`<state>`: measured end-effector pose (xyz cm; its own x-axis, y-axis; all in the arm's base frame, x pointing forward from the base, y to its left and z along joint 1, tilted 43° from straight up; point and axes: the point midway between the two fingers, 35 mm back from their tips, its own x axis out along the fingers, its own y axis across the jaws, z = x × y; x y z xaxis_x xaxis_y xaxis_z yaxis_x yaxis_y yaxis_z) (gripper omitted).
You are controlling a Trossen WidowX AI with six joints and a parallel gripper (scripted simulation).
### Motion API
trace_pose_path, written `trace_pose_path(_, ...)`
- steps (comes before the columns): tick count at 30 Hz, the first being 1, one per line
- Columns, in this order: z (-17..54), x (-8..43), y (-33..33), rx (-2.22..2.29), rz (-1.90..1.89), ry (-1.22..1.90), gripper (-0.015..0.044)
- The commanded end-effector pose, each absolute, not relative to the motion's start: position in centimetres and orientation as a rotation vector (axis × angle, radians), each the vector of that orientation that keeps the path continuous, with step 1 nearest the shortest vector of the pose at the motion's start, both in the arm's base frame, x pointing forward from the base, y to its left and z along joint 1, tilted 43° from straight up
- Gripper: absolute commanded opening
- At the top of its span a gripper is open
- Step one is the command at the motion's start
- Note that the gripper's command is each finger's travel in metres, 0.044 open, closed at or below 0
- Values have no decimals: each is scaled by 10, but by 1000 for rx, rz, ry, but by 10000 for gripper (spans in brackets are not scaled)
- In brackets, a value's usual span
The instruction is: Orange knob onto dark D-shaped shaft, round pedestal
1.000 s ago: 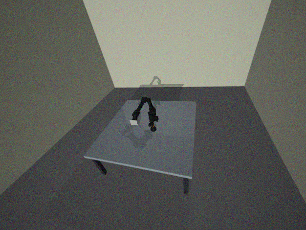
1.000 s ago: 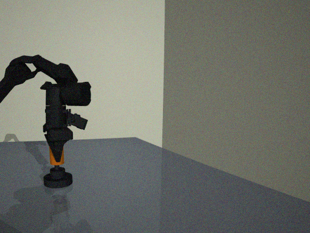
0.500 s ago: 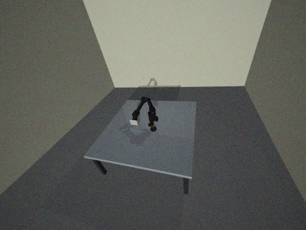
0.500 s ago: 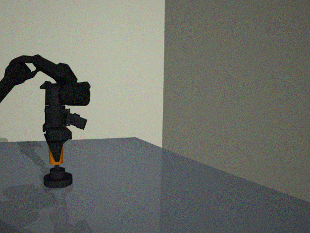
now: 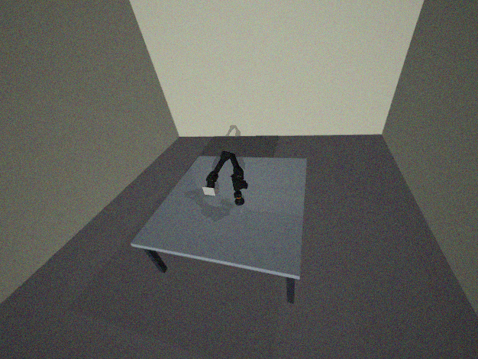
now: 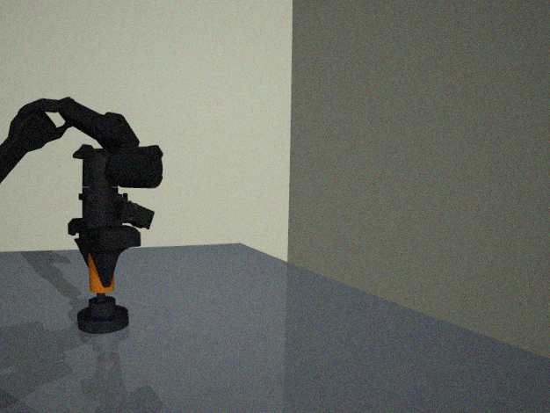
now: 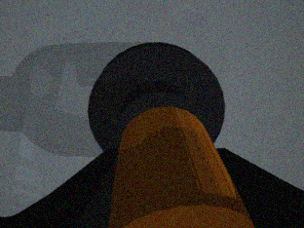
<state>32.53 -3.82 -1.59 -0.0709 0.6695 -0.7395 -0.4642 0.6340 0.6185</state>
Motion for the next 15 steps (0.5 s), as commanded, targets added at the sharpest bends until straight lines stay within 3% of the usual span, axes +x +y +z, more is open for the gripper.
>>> trace_pose_path(1,-16,327,-38,185,947,1339,0)
trace_pose_path(15,-12,325,-40,143,983,1312,0)
